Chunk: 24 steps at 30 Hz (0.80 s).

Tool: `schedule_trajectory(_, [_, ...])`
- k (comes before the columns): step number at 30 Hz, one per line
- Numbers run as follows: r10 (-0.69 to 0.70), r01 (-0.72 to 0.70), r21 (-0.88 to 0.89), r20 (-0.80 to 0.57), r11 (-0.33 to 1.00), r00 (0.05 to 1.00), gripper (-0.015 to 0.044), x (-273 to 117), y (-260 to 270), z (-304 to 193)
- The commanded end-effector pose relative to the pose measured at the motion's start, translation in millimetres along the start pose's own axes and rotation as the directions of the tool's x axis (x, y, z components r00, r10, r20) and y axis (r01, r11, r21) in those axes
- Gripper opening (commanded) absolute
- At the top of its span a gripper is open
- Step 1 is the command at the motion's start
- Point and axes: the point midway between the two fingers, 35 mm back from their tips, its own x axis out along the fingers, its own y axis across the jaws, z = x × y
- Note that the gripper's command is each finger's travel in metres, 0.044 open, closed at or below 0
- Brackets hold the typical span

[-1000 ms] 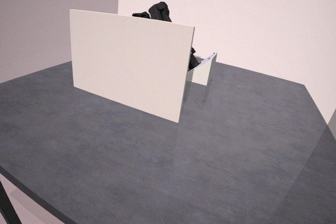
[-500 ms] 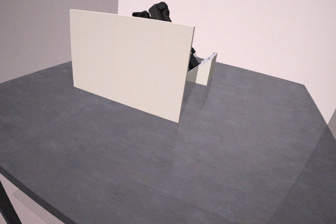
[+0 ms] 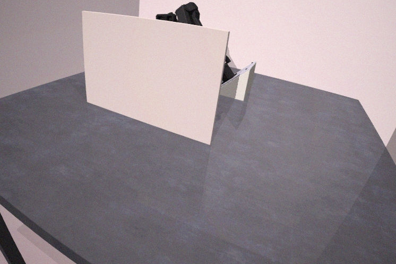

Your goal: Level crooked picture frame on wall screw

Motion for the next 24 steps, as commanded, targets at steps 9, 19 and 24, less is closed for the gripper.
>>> schedule_trajectory(9, [0.008,-0.008,-0.003,0.001,1.0,1.0,0.0,0.2,2.5,-0.7])
schedule_trajectory(19, [0.008,-0.008,-0.003,0.001,1.0,1.0,0.0,0.2,1.4,-1.9])
schedule_trajectory(24, [0.008,-0.008,-0.003,0.001,1.0,1.0,0.0,0.2,1.9,-2.2])
